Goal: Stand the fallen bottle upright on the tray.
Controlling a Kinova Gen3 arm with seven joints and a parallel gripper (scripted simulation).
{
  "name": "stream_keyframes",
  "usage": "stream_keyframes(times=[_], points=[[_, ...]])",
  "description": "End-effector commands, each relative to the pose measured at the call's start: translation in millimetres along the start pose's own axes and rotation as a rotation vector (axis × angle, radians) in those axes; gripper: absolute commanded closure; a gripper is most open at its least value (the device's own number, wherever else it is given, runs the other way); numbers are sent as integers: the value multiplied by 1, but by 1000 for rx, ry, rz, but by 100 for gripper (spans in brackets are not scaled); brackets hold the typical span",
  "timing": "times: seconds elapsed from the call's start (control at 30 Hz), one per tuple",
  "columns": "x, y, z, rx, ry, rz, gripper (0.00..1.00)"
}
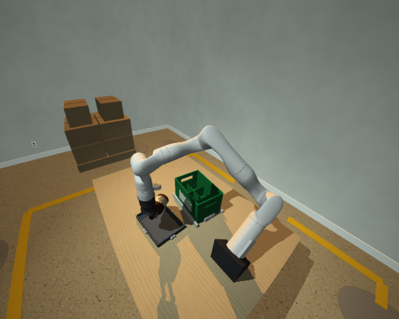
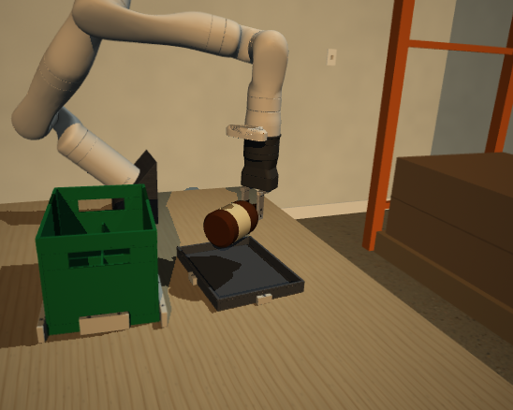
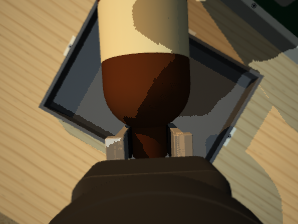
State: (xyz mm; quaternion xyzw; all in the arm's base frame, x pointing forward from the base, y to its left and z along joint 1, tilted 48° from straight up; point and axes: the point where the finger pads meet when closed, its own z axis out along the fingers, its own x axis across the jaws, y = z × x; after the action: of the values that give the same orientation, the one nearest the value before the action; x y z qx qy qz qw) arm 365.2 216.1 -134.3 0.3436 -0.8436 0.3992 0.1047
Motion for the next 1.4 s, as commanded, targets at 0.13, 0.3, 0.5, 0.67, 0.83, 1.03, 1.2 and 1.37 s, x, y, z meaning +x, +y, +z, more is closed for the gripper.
stream_keyframes(times=[0.13,0.3,0.5,0.67,0.83,1.03,1.2,1.37], points=[[-2,0,-12,-1,-8,1,100],[-2,0,-21,-1,-8,1,100],[-2,0,-31,-1,-8,1,100],[-2,0,-35,-1,-8,1,100],[-2,0,-42,-1,-8,1,100],[-2,0,-50,-1,-8,1,100],[-1,0,-53,-1,-8,1,100],[-1,0,-58,-1,-8,1,100]])
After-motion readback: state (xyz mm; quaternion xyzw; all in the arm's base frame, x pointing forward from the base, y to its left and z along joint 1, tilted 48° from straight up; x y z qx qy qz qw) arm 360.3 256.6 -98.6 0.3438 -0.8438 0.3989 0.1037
